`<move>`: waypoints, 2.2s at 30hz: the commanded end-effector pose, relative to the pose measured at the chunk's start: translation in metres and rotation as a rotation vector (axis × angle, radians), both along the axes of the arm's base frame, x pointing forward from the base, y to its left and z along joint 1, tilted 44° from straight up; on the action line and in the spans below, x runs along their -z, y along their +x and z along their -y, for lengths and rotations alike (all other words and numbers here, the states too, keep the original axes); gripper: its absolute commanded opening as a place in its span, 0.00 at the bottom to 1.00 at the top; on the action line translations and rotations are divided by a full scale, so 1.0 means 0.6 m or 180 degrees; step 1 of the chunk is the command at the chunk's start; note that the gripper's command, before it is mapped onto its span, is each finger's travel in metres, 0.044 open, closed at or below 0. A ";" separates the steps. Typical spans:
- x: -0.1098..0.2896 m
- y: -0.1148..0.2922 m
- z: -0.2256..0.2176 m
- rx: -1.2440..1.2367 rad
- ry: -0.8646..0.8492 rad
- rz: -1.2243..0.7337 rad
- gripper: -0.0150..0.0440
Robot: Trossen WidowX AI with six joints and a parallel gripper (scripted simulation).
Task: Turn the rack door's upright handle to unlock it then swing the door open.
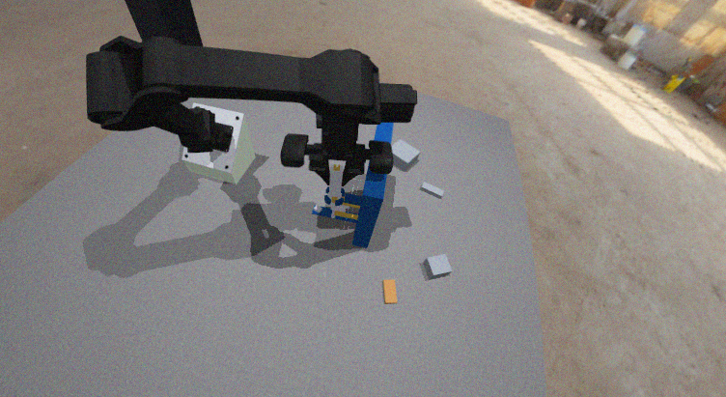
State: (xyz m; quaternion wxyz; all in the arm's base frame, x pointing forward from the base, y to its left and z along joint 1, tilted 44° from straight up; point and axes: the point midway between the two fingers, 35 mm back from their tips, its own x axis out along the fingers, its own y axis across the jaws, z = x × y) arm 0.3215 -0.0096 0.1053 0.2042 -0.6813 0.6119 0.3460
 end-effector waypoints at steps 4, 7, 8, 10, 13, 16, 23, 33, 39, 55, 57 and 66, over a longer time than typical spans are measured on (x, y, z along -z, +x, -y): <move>0.001 0.000 0.000 -0.0005 0.0006 -0.0011 0.28; 0.001 -0.002 -0.001 0.0060 0.0007 0.0051 0.28; 0.002 -0.003 -0.001 0.0102 0.0008 0.0091 0.28; 0.003 -0.006 -0.002 0.0192 0.0009 0.0178 0.28; 0.004 -0.010 -0.003 0.0329 0.0012 0.0308 0.28; 0.005 -0.014 -0.004 0.0462 0.0014 0.0435 0.28; 0.008 -0.025 -0.008 0.0765 0.0019 0.0725 0.28; 0.017 -0.047 -0.016 0.1172 0.0026 0.1111 0.28; 0.024 -0.063 -0.023 0.1399 0.0030 0.1327 0.28; 0.048 -0.104 -0.048 0.1945 0.0040 0.1844 0.28; 0.051 -0.108 -0.051 0.2009 0.0041 0.1904 0.28; 0.068 -0.128 -0.068 0.2302 0.0046 0.2182 0.28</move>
